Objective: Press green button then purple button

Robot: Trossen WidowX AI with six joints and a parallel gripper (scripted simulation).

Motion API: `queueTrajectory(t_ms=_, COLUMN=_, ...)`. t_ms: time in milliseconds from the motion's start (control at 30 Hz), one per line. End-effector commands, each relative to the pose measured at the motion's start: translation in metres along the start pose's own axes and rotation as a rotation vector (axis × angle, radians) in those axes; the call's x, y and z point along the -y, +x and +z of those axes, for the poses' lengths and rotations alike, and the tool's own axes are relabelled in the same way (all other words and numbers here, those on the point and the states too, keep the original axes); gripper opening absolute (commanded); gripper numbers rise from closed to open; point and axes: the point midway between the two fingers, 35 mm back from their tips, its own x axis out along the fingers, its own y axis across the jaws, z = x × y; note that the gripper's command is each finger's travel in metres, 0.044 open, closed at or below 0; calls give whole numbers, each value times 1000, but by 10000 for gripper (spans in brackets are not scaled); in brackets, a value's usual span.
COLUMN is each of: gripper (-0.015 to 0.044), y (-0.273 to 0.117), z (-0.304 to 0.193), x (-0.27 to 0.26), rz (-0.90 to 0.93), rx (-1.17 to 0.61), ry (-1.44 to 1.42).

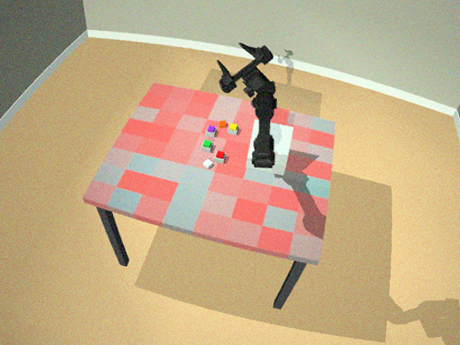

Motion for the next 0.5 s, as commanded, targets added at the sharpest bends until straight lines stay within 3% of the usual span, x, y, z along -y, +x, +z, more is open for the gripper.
queueTrajectory(t_ms=0, gripper=400, y=1, z=-3, x=0, rz=0, rx=-5, ry=4)
queueTrajectory(t_ms=467, gripper=400, y=10, z=-221, x=-37, rz=81, rx=-486, ry=287)
